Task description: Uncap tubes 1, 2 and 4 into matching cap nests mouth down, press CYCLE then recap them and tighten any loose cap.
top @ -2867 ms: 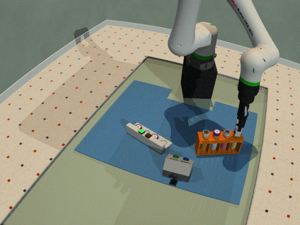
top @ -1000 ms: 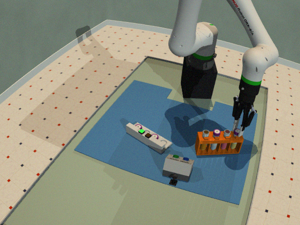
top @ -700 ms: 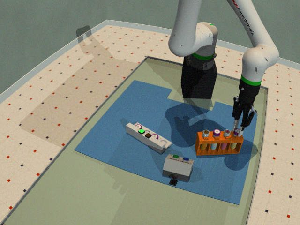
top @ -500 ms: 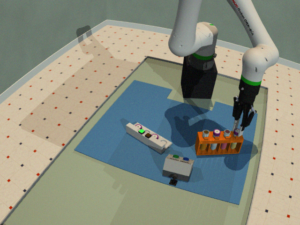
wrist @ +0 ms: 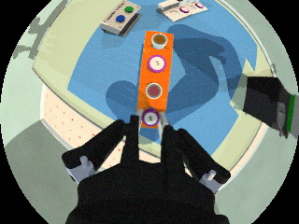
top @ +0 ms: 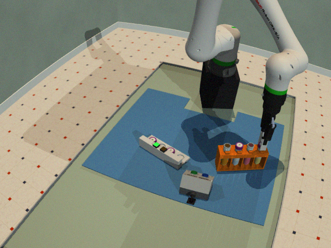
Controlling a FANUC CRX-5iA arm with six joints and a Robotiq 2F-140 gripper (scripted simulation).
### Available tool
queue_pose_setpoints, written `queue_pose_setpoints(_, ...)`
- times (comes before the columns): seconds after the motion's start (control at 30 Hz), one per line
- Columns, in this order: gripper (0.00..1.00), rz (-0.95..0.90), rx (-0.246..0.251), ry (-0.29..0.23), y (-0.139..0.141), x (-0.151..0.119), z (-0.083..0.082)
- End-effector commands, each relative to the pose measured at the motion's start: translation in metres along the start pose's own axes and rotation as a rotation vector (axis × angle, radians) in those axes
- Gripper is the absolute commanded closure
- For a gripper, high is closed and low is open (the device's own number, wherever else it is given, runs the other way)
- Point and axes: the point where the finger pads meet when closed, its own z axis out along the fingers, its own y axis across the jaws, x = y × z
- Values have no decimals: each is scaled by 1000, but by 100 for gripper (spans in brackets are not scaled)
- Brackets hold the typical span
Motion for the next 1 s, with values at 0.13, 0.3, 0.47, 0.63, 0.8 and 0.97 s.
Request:
queue_pose_setpoints(0.13, 100, 463, 20, 18, 0, 0, 1)
queue_pose_setpoints(0.3, 100, 476, 21, 19, 0, 0, 1)
queue_pose_setpoints(0.47, 65, 476, 21, 19, 0, 0, 1)
queue_pose_setpoints(0.63, 65, 476, 21, 19, 0, 0, 1)
queue_pose_setpoints(0.8, 65, 476, 21, 19, 0, 0, 1)
queue_pose_setpoints(0.97, 65, 226, 18, 22, 0, 0, 0)
